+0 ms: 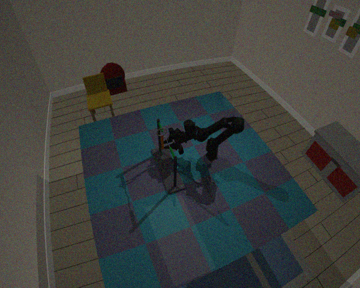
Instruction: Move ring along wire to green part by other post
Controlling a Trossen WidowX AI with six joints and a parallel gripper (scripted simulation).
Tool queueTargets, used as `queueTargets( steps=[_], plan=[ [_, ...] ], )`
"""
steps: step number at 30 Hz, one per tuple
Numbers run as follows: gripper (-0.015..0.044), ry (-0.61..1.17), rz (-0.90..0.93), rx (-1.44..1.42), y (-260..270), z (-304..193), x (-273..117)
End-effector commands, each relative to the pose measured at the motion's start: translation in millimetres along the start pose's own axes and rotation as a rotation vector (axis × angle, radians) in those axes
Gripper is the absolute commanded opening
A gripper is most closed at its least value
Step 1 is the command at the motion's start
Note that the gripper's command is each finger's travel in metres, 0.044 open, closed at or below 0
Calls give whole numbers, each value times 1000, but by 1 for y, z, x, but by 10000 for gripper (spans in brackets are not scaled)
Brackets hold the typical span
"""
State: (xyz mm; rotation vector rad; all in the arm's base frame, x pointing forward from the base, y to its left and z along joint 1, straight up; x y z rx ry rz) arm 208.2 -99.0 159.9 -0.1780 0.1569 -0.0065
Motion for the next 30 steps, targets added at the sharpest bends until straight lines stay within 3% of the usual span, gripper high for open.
queueTargets(
  steps=[1, 30],
  plan=[
    [160, 7, -2, 11, 0, -2, 7],
    [160, 1, -3, 13, 4, -5, 36]
  ],
)
Point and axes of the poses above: the point midway between the two fingers, 35 mm back from their tips, its own x axis out along the fingers, its own y axis across the jaws, z = x × y, the point moved 7 cm from there along -x, back along the fingers, and after that the axes turned 9 degrees about -x, right-handed, at the moved point
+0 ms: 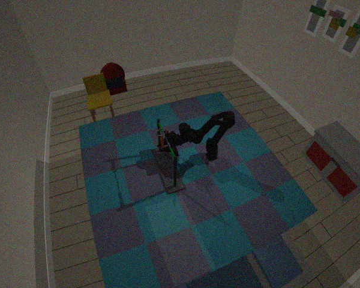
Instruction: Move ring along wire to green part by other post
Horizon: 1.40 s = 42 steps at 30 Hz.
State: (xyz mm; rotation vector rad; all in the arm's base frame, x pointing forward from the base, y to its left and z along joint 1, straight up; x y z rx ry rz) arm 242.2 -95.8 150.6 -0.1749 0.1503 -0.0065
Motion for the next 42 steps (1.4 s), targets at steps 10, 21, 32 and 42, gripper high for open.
queueTargets(
  steps=[10, 21, 32, 42],
  plan=[
    [160, 7, -2, 10, 0, -2, 1],
    [160, 7, -2, 10, 0, -2, 1],
    [-90, 3, 1, 2, 0, -1, 0],
    [-150, 3, 1, 1, 0, 1, 0]
  ],
)
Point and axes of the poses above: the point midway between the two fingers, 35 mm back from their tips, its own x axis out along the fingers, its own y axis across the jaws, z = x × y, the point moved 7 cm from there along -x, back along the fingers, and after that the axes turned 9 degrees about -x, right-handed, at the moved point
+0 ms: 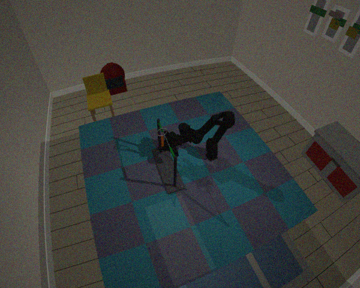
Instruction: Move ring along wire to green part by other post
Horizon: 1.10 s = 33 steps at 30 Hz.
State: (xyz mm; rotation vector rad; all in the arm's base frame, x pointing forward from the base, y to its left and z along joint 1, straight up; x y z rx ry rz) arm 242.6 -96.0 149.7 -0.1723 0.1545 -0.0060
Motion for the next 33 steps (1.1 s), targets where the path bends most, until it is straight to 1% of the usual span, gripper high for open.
queueTargets(
  steps=[1, 9, 33],
  plan=[
    [-150, -1, 1, -2, -1, 3, 0],
    [-150, -2, 5, -7, -4, 19, -3],
    [-150, -2, 5, -7, -4, 20, -3]
  ],
)
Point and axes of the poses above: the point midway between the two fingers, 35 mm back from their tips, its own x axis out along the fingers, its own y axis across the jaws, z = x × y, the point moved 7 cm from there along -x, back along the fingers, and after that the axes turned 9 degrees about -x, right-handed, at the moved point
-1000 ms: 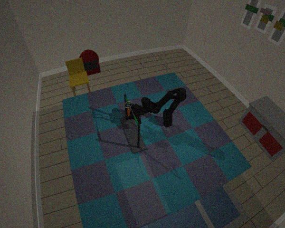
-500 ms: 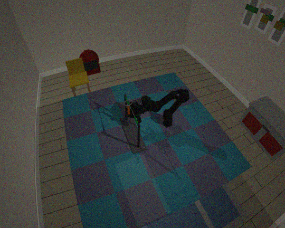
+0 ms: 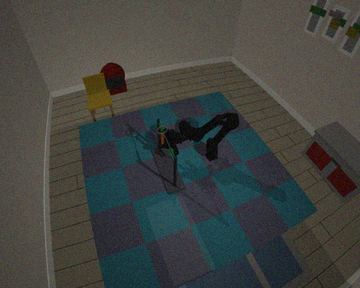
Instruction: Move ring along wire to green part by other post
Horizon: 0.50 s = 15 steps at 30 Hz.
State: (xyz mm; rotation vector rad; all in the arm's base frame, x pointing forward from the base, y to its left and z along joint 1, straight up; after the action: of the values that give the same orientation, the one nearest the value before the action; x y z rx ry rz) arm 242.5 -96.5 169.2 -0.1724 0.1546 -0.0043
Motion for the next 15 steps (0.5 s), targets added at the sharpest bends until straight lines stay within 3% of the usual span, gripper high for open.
queueTargets(
  steps=[1, 15],
  plan=[
    [-150, -2, 3, -7, 0, 1, 0],
    [-150, 1, 6, -5, 4, 2, 0]
  ],
)
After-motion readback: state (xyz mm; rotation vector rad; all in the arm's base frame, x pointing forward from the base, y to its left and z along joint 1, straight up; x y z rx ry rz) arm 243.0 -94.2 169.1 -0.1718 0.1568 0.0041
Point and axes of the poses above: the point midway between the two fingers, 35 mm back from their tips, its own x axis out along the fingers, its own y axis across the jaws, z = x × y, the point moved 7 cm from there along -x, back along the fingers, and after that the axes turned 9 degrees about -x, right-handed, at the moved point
